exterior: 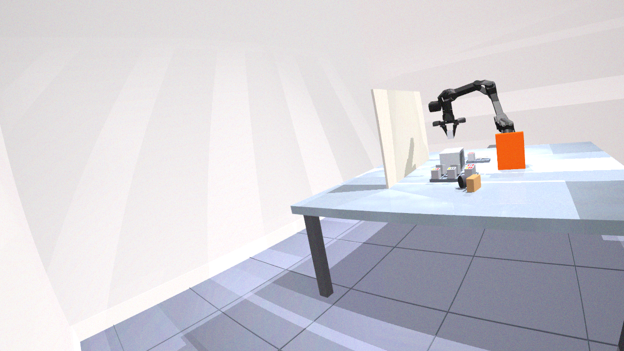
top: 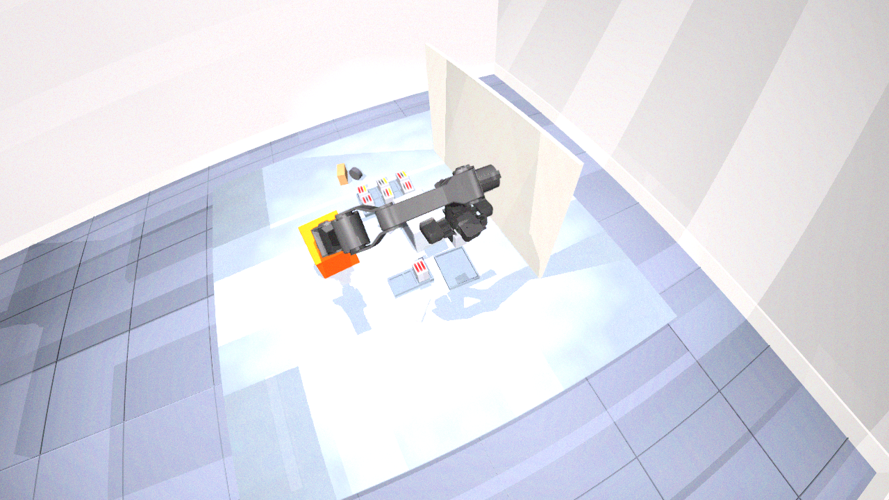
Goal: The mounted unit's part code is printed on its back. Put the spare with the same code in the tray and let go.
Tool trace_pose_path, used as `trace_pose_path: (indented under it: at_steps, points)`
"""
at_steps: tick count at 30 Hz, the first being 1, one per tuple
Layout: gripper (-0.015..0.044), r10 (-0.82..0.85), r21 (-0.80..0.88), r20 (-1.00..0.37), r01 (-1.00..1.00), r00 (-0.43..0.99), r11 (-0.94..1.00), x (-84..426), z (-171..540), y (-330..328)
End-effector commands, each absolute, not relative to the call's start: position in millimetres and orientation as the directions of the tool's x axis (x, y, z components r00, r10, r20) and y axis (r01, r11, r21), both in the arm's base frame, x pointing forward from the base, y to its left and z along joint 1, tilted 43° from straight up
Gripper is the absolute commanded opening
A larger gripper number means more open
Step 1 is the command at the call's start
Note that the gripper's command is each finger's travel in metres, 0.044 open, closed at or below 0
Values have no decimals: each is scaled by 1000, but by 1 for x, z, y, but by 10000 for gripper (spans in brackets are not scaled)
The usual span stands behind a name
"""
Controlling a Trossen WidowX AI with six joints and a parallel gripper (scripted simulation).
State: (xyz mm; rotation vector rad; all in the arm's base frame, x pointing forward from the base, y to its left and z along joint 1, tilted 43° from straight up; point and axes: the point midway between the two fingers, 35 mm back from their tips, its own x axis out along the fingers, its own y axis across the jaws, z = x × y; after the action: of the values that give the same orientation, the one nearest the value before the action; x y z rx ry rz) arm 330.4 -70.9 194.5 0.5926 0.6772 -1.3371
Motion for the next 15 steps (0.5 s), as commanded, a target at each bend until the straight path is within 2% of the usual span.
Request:
trace_pose_path:
  at_steps: [1,15]
  points:
    - [0,-666,2,-739,989,102,148,332,191,-72]
    - [0,-664,2,-740,989,101,148,335,181,-81]
